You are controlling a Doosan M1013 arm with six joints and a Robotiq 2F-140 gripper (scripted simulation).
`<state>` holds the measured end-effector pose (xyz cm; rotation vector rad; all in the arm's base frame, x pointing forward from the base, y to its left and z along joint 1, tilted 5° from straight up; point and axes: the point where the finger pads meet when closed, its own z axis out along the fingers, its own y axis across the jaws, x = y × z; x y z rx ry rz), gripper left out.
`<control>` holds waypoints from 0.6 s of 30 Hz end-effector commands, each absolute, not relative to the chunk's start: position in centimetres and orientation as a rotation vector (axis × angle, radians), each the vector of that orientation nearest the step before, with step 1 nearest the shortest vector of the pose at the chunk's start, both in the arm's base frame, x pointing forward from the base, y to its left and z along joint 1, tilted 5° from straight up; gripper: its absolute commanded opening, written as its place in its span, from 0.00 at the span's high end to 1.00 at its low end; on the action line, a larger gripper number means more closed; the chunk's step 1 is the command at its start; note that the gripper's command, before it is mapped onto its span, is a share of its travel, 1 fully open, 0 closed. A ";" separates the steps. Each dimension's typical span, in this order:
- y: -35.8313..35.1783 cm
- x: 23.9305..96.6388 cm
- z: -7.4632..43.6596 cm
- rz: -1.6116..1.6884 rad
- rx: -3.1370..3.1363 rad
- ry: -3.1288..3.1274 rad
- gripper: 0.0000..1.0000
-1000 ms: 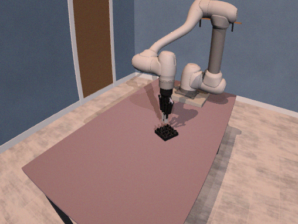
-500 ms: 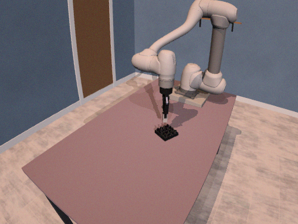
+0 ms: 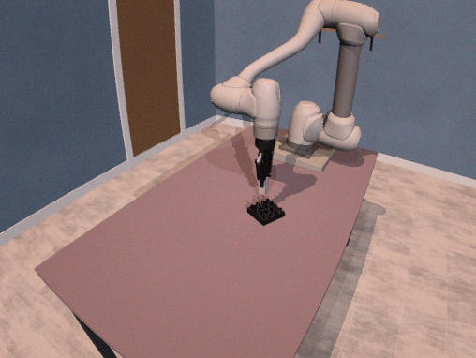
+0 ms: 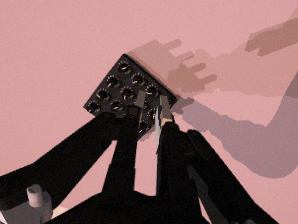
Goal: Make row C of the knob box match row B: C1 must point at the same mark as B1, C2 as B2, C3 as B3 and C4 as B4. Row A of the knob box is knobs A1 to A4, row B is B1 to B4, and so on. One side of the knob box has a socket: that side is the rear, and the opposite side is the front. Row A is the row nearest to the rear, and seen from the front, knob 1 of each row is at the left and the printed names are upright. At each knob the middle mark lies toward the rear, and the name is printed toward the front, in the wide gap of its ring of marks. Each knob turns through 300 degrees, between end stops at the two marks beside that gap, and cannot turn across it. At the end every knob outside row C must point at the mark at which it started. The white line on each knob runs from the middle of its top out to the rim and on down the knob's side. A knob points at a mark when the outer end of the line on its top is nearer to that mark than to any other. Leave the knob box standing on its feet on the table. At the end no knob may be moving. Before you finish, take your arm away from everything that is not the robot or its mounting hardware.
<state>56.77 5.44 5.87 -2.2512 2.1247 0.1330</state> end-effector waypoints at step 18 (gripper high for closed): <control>5.4 56.8 6.6 0.135 -1.403 2.803 0.88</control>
